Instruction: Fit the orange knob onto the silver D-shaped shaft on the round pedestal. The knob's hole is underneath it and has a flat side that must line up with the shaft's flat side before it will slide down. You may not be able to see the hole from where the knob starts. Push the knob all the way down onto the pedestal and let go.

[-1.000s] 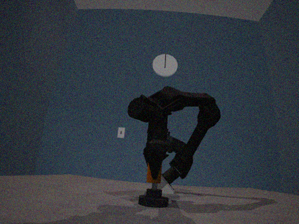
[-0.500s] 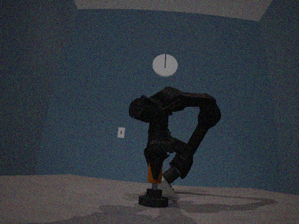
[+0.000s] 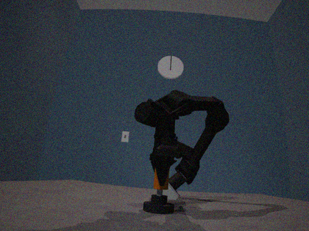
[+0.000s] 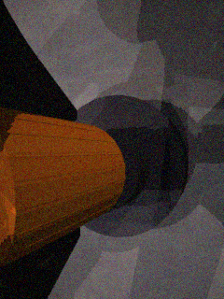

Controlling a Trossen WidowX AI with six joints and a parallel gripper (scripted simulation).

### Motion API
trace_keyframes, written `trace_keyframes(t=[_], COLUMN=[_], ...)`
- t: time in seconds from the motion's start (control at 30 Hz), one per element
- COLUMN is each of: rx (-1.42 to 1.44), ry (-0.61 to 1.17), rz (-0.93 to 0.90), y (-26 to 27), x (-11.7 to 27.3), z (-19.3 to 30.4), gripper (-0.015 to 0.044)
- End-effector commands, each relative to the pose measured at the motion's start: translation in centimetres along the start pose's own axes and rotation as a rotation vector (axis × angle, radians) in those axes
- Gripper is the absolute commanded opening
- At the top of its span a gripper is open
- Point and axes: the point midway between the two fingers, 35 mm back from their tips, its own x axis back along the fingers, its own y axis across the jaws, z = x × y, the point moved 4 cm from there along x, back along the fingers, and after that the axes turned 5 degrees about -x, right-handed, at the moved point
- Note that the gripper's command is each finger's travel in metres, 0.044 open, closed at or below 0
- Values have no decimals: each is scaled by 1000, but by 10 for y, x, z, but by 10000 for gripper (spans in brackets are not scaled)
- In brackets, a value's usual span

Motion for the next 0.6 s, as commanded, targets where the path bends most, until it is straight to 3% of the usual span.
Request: trace_keyframes(t=[0.0,0.57], rx=[-7,21], ry=[-3,-3], rz=[1,1], y=[0,-1], x=[-1,-2], z=[1,3], gripper=[0,0])
